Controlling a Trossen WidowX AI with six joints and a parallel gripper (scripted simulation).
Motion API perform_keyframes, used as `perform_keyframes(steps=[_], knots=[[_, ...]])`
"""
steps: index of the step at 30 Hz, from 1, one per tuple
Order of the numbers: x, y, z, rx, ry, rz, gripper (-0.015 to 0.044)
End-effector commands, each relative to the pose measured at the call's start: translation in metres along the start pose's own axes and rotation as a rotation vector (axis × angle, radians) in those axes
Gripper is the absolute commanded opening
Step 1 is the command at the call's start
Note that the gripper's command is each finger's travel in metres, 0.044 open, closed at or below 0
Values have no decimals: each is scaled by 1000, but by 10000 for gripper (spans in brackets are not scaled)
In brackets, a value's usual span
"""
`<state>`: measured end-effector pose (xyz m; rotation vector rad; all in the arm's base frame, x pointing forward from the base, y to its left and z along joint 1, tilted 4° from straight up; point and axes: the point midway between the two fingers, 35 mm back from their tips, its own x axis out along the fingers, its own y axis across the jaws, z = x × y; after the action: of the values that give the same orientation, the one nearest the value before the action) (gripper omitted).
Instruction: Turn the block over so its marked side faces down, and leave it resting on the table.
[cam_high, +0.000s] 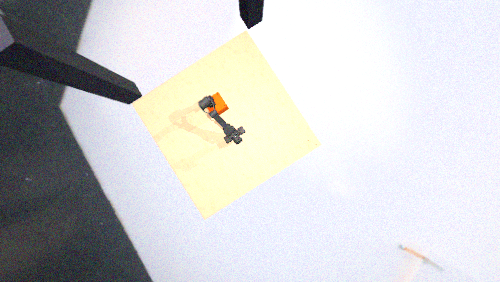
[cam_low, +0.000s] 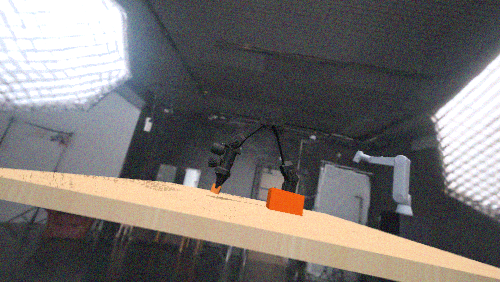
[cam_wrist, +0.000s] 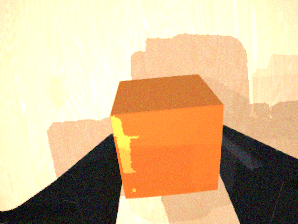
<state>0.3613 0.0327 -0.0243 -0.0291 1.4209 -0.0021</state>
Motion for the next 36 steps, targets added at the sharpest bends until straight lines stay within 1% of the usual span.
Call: perform_keyframes(steps=[1,18,24,36], knots=[[1,-1,-1,-5,-64,-5,0],[-1,-1,-7,-3,-317,-4,0],[-2,-1,-8,-2,-340,-3,0],[24,0,-1,-6,-499,-3,0]])
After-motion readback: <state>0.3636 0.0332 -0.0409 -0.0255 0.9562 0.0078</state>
